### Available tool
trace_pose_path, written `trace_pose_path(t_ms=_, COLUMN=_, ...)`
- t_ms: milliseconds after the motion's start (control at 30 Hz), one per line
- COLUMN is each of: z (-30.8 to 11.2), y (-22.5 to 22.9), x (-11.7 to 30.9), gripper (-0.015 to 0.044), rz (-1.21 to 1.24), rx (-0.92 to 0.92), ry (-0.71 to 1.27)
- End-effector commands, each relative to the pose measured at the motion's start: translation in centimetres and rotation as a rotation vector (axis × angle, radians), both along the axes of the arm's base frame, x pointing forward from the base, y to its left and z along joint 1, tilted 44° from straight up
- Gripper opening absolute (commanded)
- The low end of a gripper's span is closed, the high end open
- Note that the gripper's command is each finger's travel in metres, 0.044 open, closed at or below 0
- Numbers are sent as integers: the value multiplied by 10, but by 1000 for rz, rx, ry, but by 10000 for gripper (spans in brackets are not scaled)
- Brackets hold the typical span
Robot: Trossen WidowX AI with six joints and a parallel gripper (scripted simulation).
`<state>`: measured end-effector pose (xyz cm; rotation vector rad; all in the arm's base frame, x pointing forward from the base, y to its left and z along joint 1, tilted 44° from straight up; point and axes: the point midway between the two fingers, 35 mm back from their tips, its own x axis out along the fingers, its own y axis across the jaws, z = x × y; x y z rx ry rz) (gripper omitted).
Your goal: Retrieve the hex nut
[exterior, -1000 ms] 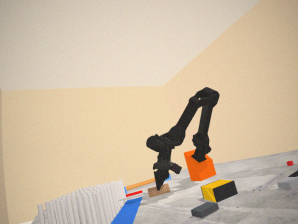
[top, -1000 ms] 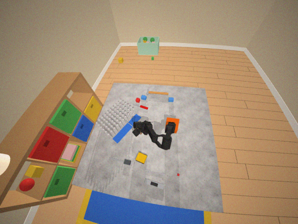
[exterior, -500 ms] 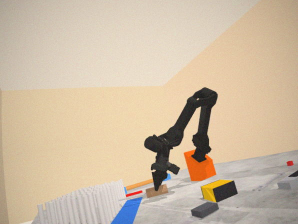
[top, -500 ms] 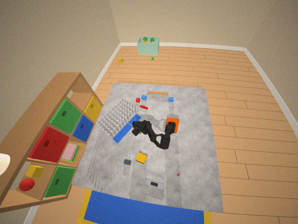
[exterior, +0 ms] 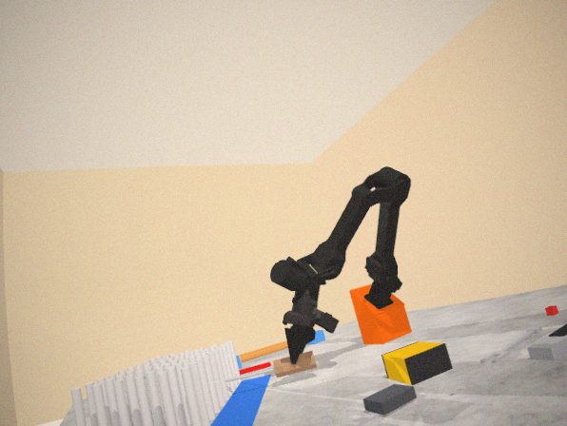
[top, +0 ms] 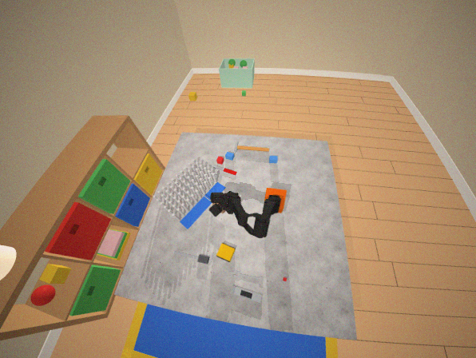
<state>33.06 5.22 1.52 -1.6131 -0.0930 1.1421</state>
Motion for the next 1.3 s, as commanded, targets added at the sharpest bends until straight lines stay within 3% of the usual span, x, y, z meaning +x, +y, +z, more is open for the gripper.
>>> trace_pose_path(t_ms=0, z=2, y=-3, x=5, gripper=0, rz=0, rx=-3, ry=-16)
trace_pose_path(t_ms=1267, z=-5, y=-13, x=25, gripper=0, rz=-1, rx=-4, ry=-17)
